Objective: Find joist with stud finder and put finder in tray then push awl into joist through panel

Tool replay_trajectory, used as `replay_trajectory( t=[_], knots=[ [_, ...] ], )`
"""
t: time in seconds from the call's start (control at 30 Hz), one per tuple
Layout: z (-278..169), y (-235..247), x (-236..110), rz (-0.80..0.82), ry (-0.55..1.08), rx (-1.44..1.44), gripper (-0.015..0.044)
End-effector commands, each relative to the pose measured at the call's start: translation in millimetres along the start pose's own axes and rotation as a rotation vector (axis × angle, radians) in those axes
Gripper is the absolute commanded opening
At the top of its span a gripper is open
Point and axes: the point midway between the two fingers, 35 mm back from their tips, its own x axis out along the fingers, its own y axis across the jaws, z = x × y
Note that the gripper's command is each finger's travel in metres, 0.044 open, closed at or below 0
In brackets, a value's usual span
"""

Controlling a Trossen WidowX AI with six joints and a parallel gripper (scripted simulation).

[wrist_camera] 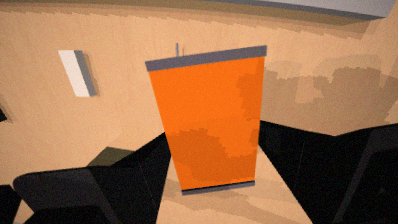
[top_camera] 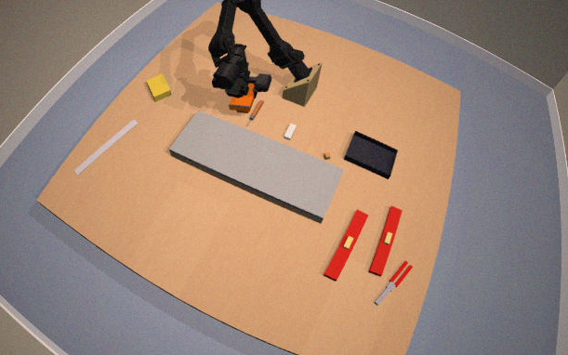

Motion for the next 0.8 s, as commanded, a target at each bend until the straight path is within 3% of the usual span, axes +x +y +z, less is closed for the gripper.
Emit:
replay_trajectory(
  t=[0.0,0.77],
  knots=[
    [1.6,-2.4,-2.2,0.032,-0.007,-0.003,0.0000],
    [2.0,-8.5,-2.7,0.168,-0.013,-0.016,0.0000]
  ],
)
